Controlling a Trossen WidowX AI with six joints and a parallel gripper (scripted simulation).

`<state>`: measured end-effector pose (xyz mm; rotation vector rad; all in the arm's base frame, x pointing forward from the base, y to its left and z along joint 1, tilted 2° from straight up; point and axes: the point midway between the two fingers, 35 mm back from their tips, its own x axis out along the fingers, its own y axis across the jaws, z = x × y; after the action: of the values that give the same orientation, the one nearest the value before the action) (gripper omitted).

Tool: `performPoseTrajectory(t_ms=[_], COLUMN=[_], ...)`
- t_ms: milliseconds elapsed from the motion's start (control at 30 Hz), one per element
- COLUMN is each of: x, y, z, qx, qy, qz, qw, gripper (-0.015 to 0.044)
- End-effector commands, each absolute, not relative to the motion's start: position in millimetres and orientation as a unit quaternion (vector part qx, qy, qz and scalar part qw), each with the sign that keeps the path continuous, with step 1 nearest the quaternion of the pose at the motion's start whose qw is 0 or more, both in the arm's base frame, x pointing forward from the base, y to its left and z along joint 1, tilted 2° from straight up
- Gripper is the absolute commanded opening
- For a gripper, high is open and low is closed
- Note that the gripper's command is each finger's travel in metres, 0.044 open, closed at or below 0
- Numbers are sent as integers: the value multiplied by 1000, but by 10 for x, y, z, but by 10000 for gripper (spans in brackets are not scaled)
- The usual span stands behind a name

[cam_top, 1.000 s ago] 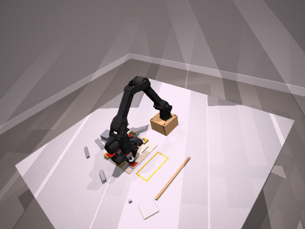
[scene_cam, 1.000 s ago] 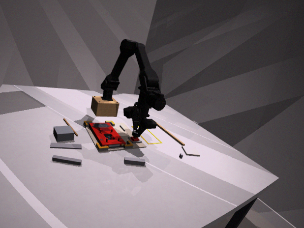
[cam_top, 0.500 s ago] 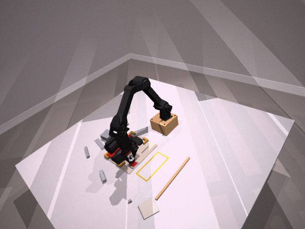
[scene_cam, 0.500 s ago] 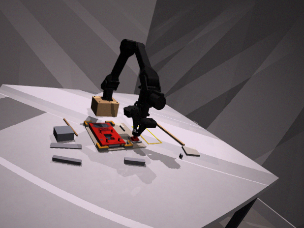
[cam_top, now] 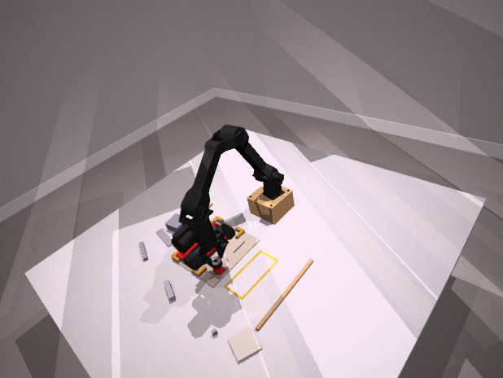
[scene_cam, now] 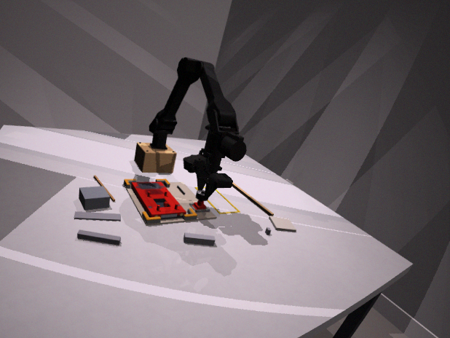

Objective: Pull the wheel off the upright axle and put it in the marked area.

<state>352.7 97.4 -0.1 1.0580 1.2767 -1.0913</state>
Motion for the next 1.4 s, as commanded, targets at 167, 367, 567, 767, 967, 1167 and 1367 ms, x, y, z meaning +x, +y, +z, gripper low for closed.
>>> performPoseTrajectory(t_ms=[167, 367, 567, 767, 967, 1167, 1367], x=[3539, 3539, 3539, 3539, 3538, 3538, 3538], y=[977, 977, 978, 978, 978, 979, 979], z=[53, 73, 93, 113, 133, 152, 172], qx=[448, 448, 448, 448, 448, 448, 447], qy=[537, 537, 537, 537, 537, 537, 537], qz=[-459, -459, -459, -459, -460, -460, -460], qw=[548, 548, 548, 548, 548, 548, 548], gripper=[0, 0, 0, 0, 0, 0, 0])
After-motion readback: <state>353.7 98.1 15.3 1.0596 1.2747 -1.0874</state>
